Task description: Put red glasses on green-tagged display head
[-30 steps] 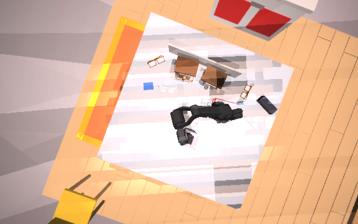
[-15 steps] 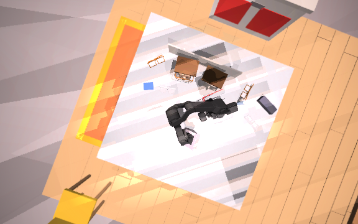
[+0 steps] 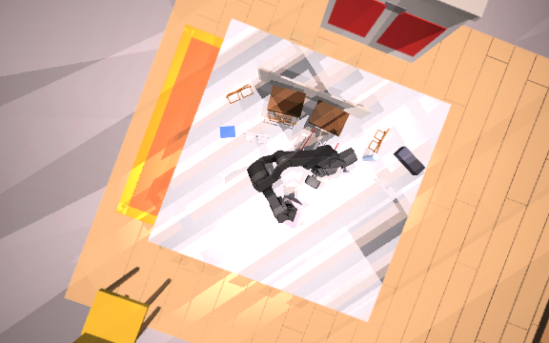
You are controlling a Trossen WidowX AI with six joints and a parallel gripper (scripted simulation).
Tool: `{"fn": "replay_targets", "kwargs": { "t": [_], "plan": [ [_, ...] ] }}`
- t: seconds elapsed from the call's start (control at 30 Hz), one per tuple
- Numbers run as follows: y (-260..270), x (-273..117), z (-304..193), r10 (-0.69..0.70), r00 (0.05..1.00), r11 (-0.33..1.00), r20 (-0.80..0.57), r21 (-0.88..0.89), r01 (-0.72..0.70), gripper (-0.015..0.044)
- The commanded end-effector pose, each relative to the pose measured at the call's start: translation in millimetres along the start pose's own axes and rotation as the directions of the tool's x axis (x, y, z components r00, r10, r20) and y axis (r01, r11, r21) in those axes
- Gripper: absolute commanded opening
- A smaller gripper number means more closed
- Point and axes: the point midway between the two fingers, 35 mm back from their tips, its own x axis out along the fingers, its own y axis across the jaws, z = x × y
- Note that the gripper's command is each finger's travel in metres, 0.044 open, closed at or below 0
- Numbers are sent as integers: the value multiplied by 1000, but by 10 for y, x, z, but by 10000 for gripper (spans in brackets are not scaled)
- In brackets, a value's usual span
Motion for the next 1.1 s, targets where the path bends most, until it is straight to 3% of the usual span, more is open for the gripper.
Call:
{"fn": "replay_targets", "kwargs": {
  "t": [0.0,1.07],
  "plan": [
    [24,43,7,-2,1000,996,-16,-87,1,0],
    [-8,301,22,-1,1000,996,8,-94,2,0]
  ]
}}
